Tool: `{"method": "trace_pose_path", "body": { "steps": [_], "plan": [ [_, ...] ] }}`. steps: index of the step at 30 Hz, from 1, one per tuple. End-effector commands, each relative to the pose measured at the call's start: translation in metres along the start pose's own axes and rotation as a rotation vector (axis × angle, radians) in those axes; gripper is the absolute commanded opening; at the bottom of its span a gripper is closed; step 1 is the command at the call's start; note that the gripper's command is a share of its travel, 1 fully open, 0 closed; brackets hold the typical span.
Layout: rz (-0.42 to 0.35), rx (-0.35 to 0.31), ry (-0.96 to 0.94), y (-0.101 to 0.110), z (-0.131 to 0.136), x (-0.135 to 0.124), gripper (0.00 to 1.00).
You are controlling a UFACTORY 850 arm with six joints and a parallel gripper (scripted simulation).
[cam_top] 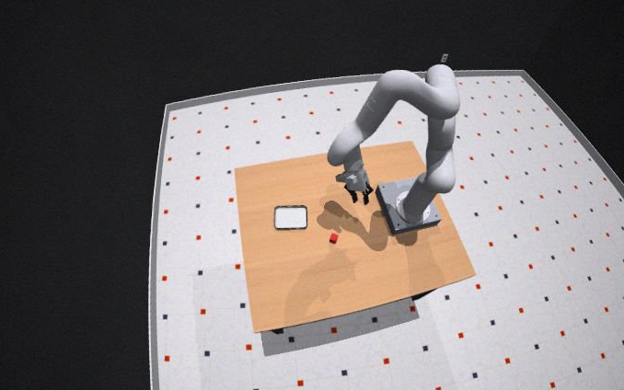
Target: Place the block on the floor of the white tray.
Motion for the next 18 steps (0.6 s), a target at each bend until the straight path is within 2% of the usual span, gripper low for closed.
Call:
{"method": "trace_pose_path", "body": {
  "steps": [1, 3, 4, 6, 7, 10, 11, 13, 14, 16, 17, 18],
  "plan": [
    [-0.169, -0.133, 0.000, -0.036, 0.019, 0.025, 0.60],
    [-0.169, -0.133, 0.000, -0.036, 0.019, 0.025, 0.60],
    [-0.211, -0.204, 0.019, -0.050, 0.026, 0.038, 0.60],
    [-0.211, -0.204, 0.019, -0.050, 0.026, 0.038, 0.60],
    [-0.240, -0.271, 0.043, -0.065, 0.031, 0.051, 0.60],
    [-0.240, -0.271, 0.043, -0.065, 0.031, 0.051, 0.60],
    [-0.256, -0.334, 0.070, -0.079, 0.034, 0.065, 0.60],
    [-0.256, -0.334, 0.070, -0.079, 0.034, 0.065, 0.60],
    [-0.262, -0.388, 0.098, -0.092, 0.036, 0.079, 0.60],
    [-0.262, -0.388, 0.098, -0.092, 0.036, 0.079, 0.60],
    [-0.261, -0.435, 0.127, -0.105, 0.037, 0.092, 0.60],
    [-0.261, -0.435, 0.127, -0.105, 0.037, 0.092, 0.60]
  ]
}}
Point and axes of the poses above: the point where the finger pads meet when closed, its own y axis back along the fingers, its own z axis across the jaws, x = y × z, the point moved 9 cm from there along y, back along the fingers, and after that the axes turned 12 degrees about -y, right-handed, at the moved point
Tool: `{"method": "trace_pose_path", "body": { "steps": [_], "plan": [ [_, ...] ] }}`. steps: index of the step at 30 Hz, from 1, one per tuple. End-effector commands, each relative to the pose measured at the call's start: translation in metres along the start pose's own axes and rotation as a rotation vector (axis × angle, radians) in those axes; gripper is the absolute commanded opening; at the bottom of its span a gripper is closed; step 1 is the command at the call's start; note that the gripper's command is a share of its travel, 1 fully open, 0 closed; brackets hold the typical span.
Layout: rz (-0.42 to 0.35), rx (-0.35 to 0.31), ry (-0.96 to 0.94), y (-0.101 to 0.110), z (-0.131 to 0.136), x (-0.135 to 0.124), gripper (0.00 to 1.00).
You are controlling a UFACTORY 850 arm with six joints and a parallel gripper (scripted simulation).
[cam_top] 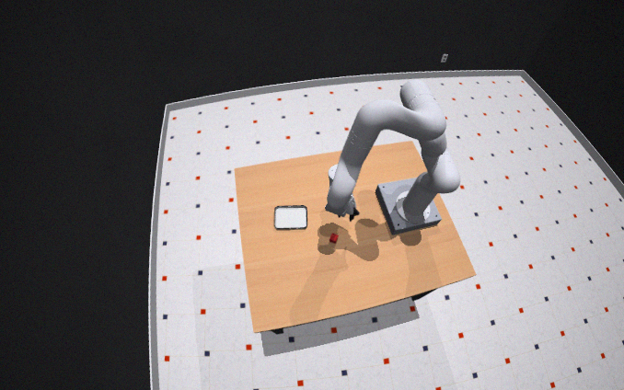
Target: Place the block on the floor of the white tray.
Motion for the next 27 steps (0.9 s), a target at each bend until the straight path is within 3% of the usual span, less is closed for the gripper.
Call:
{"method": "trace_pose_path", "body": {
  "steps": [1, 5, 7, 14, 27],
  "plan": [
    [-0.012, -0.117, 0.045, -0.023, -0.003, 0.038, 0.60],
    [-0.012, -0.117, 0.045, -0.023, -0.003, 0.038, 0.60],
    [0.010, -0.175, 0.079, -0.036, -0.010, 0.061, 0.60],
    [0.038, -0.218, 0.110, -0.047, -0.017, 0.081, 0.60],
    [0.039, -0.220, 0.112, -0.047, -0.018, 0.082, 0.60]
  ]
}}
Point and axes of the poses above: the point where the finger pads meet when closed, its own y axis back along the fingers, its own z axis across the jaws, x = y × z, the point moved 9 cm from there along y, back along the fingers, and after that the axes turned 12 degrees about -y, right-handed, at the moved point
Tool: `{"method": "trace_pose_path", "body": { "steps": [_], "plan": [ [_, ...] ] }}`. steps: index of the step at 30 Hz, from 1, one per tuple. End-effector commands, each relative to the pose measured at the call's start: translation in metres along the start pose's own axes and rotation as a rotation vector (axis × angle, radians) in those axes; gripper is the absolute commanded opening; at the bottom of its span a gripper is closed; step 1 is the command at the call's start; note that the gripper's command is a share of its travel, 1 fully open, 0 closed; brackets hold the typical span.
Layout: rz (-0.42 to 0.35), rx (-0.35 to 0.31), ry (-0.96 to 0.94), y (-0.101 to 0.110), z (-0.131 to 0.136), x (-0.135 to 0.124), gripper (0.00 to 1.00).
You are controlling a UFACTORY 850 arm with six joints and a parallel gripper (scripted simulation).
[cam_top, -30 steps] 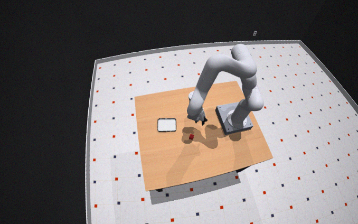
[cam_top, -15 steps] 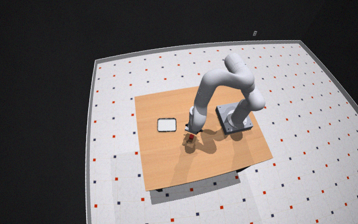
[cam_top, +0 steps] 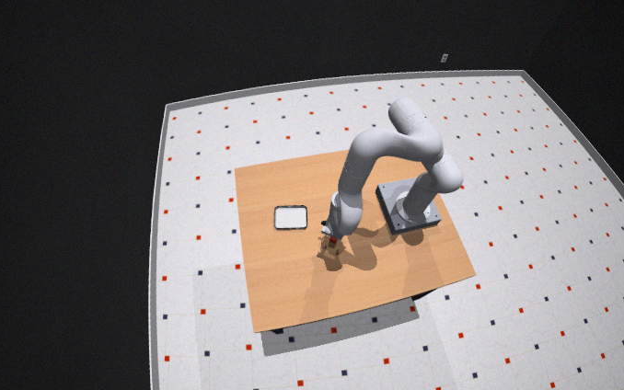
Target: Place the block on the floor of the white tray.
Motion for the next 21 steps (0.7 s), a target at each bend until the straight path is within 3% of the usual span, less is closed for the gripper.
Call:
{"method": "trace_pose_path", "body": {
  "steps": [1, 21],
  "plan": [
    [0.000, -0.003, 0.000, 0.0005, 0.0002, 0.0009, 0.60],
    [0.000, -0.003, 0.000, 0.0005, 0.0002, 0.0009, 0.57]
  ]
}}
Point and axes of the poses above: the point where the finger pads meet when closed, its own y axis back along the fingers, its own z axis across the jaws, x = y × z, the point moved 9 cm from there along y, back along the fingers, and after that the axes turned 12 degrees about -y, right-handed, at the moved point
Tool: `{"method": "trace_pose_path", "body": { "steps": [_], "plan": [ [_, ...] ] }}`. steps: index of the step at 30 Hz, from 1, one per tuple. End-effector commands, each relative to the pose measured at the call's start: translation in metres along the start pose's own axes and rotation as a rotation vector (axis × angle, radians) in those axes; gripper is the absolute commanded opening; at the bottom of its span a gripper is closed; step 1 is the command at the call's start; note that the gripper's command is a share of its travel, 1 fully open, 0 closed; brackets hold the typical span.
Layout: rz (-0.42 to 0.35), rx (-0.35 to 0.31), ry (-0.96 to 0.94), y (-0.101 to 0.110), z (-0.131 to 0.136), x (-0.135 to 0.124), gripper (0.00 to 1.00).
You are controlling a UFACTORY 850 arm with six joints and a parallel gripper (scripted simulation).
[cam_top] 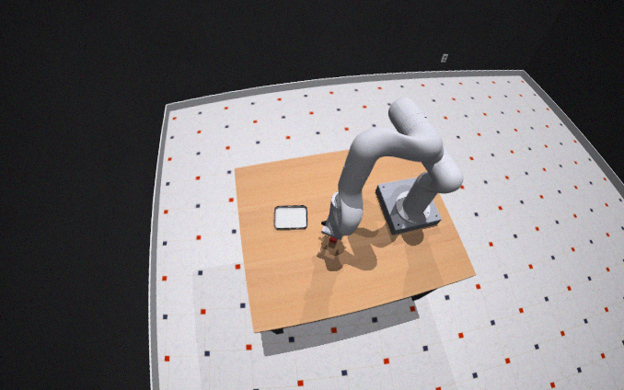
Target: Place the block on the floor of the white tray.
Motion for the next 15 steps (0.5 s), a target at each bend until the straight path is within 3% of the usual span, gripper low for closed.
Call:
{"method": "trace_pose_path", "body": {
  "steps": [1, 15],
  "plan": [
    [0.002, -0.001, 0.000, 0.0006, 0.0005, 0.0007, 0.57],
    [0.001, -0.001, 0.000, -0.0007, 0.0005, 0.0008, 0.57]
  ]
}}
Point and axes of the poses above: the point where the finger pads meet when closed, its own y axis back along the fingers, its own z axis across the jaws, x = y × z, the point moved 9 cm from there along y, back along the fingers, and after that the axes turned 12 degrees about -y, right-handed, at the moved point
